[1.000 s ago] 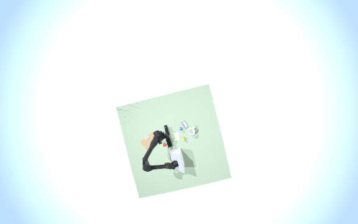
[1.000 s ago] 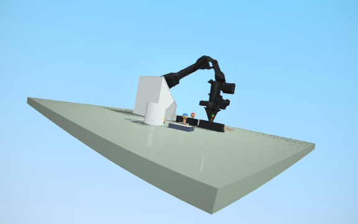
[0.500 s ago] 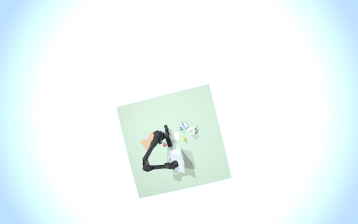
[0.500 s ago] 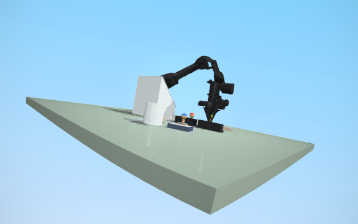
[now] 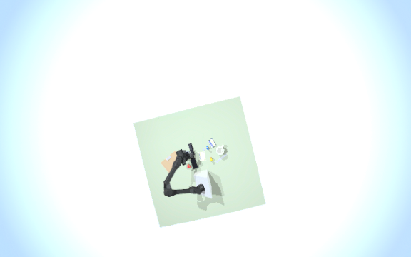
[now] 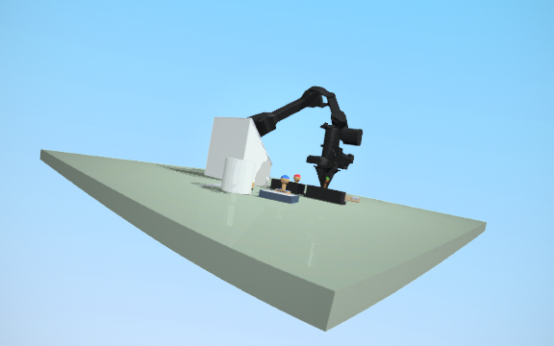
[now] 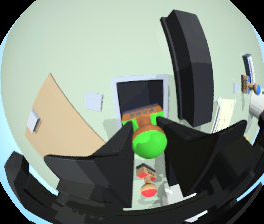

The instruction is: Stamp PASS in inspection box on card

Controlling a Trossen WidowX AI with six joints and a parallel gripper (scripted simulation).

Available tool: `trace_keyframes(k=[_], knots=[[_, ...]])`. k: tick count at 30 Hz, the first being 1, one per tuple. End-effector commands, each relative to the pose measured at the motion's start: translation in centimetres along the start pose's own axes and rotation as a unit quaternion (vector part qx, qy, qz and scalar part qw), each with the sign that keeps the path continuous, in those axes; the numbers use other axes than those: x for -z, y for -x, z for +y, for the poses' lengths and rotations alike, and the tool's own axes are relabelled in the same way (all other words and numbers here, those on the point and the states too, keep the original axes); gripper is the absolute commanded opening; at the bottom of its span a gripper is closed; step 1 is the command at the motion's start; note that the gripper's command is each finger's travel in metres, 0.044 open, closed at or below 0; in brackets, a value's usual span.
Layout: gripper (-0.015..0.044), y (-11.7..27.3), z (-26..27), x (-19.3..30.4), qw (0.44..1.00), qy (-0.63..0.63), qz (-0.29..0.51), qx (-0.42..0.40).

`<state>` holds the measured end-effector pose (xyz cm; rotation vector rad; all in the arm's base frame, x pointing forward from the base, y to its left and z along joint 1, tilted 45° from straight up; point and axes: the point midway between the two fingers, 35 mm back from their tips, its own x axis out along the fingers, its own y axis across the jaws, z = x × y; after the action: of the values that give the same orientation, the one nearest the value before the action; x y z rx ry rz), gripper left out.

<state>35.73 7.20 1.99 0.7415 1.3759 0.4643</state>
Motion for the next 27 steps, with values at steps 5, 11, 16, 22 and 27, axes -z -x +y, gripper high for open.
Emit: trace_keyframes(k=[5, 11, 16, 22, 27], knots=[[0.0000, 0.3, 0.0, 0.0, 1.000, 0.002, 0.001, 0.001], [0.0000, 0.6, 0.0, 0.0, 1.000, 0.002, 0.001, 0.001], [0.0000, 1.0, 0.0, 0.0, 1.000, 0.002, 0.001, 0.001], [0.0000, 1.9, 0.0, -0.1, 1.000, 0.002, 0.001, 0.002], [0.0000, 2.8, 0.0, -0.1, 1.000, 0.002, 0.001, 0.002]])
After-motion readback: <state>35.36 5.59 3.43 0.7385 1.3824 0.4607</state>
